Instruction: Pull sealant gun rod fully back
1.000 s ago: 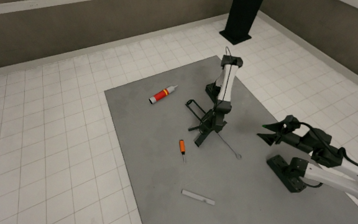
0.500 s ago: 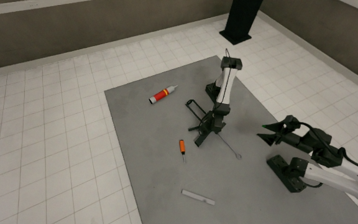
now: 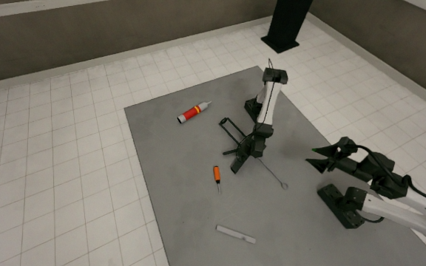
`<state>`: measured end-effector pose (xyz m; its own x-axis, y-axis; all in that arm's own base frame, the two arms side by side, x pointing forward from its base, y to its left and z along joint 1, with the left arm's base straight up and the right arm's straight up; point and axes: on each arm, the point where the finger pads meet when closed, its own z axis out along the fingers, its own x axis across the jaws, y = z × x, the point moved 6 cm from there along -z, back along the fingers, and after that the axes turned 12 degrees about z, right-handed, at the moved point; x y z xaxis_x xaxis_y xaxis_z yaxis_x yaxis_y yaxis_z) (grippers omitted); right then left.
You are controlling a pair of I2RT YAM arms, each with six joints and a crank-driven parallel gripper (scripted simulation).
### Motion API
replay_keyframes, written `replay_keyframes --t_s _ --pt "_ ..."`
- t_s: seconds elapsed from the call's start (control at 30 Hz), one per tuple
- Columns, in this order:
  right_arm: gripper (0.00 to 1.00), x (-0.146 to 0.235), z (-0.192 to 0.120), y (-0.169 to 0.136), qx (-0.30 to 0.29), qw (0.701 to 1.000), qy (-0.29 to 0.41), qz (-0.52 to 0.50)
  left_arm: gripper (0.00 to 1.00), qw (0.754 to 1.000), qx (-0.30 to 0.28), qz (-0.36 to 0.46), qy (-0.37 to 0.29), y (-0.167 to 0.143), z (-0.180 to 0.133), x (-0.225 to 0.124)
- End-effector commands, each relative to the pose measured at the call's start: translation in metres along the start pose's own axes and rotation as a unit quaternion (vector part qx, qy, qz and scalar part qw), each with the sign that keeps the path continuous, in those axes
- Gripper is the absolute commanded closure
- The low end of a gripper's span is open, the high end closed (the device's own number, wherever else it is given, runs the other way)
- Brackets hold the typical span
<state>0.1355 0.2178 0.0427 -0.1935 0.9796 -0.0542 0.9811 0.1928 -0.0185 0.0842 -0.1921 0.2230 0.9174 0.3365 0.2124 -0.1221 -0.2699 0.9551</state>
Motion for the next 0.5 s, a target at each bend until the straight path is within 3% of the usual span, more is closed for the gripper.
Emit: replay_keyframes --t_s 0.0,0.23,0.3,0.37,0.47 --pt "0.32 0.0 0.008 0.002 -0.007 1.0 -0.008 0.002 0.29 1.0 -0.008 -0.005 0.005 0.003 0.002 0.0" --pt "0.41 0.002 0.004 0.002 -0.013 1.0 -0.001 0.005 0.29 1.0 -0.008 -0.005 0.005 0.003 0.002 0.0" --pt "0.66 0.002 0.004 0.002 -0.013 1.0 -0.001 0.005 0.29 1.0 -0.008 -0.005 0.005 0.003 0.002 0.0" --pt "0.44 0.002 -0.001 0.002 -0.008 1.0 0.002 0.0 0.29 1.0 -0.008 -0.005 0.005 0.003 0.002 0.0" --pt "0.44 0.001 -0.003 0.002 -0.006 1.0 0.004 -0.003 0.29 1.0 -0.008 -0.005 0.005 0.003 0.002 0.0"
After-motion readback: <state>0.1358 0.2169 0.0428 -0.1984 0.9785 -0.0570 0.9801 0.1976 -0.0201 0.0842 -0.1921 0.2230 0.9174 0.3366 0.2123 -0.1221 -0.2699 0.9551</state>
